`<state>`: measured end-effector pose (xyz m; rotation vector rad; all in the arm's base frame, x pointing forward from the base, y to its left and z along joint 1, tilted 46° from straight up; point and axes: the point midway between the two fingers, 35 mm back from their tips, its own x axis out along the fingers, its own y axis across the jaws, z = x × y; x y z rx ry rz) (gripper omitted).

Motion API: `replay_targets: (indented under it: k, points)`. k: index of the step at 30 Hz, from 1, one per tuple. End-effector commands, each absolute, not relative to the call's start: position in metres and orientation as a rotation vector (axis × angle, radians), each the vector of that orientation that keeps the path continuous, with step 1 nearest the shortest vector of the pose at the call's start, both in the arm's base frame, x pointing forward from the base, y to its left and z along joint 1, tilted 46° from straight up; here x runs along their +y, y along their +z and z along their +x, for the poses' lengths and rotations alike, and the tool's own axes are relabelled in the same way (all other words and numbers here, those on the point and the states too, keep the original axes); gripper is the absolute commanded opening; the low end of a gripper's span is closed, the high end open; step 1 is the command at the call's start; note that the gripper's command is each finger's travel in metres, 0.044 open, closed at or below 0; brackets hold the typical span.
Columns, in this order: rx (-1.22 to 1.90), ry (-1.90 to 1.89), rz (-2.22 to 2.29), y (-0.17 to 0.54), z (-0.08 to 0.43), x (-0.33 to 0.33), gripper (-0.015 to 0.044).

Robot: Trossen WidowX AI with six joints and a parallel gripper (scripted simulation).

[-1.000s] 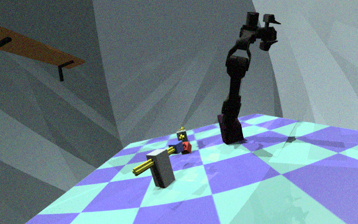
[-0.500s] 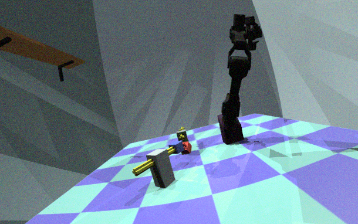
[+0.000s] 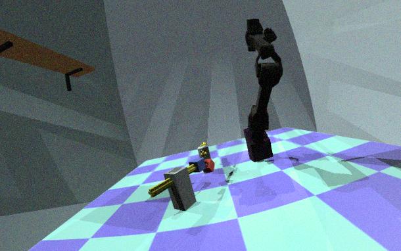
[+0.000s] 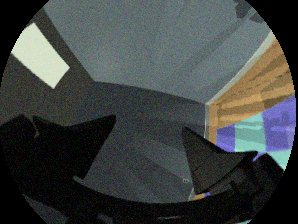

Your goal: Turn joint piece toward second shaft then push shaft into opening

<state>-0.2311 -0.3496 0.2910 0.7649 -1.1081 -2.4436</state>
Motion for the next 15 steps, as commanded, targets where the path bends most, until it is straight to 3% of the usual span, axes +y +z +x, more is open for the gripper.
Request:
replay_targets:
  k: [1,15]
  points:
    - [-0.935,-2.401,0.846,0.276,-0.204,-0.367,0.044]
    - [-0.54,-2.255,0.948,0.249,-0.124,-0.392,0.044]
